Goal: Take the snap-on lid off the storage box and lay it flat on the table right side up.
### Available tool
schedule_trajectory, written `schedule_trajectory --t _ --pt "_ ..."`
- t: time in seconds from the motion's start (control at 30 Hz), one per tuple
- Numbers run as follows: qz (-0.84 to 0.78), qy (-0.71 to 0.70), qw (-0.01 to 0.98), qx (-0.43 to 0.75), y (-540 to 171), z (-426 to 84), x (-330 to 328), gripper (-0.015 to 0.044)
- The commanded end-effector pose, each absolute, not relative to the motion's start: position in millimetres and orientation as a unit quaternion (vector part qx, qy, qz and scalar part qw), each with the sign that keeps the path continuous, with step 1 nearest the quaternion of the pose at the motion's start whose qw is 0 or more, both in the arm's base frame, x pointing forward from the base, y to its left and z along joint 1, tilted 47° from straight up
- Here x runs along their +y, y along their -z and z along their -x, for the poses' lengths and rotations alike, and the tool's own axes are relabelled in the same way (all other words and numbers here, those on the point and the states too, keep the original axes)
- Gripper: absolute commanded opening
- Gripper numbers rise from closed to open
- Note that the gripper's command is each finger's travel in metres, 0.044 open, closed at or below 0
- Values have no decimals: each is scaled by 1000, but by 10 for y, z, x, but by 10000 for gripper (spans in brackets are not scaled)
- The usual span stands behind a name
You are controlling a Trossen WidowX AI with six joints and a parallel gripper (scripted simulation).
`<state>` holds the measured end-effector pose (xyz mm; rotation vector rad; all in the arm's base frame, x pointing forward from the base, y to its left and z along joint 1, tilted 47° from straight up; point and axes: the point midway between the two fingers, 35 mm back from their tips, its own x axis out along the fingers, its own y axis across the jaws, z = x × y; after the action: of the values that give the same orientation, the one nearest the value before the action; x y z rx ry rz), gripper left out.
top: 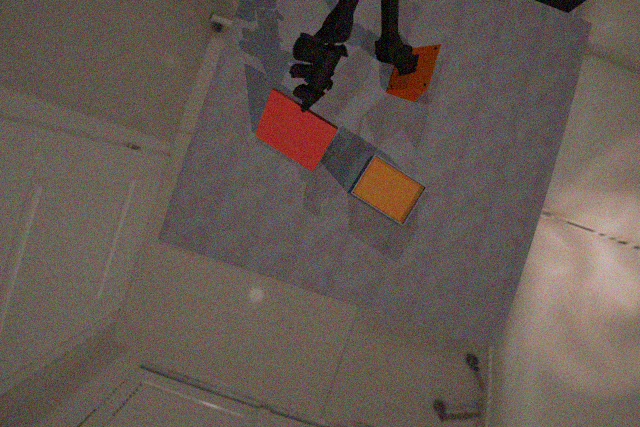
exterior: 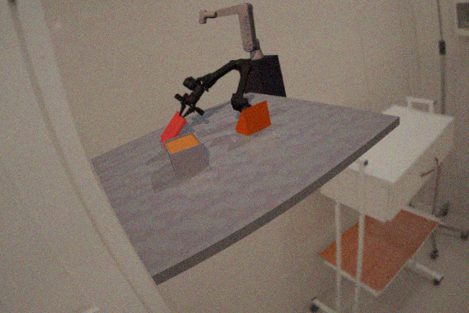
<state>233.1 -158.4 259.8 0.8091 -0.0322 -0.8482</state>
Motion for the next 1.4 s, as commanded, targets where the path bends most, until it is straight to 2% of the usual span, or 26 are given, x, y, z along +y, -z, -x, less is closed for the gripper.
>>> schedule_trajectory --t 0.0,1.37 --pt "-381 404 831 -14 -2549 -2321 -1623 0" --pt "-380 404 832 -14 -2331 -2295 -1861 0"
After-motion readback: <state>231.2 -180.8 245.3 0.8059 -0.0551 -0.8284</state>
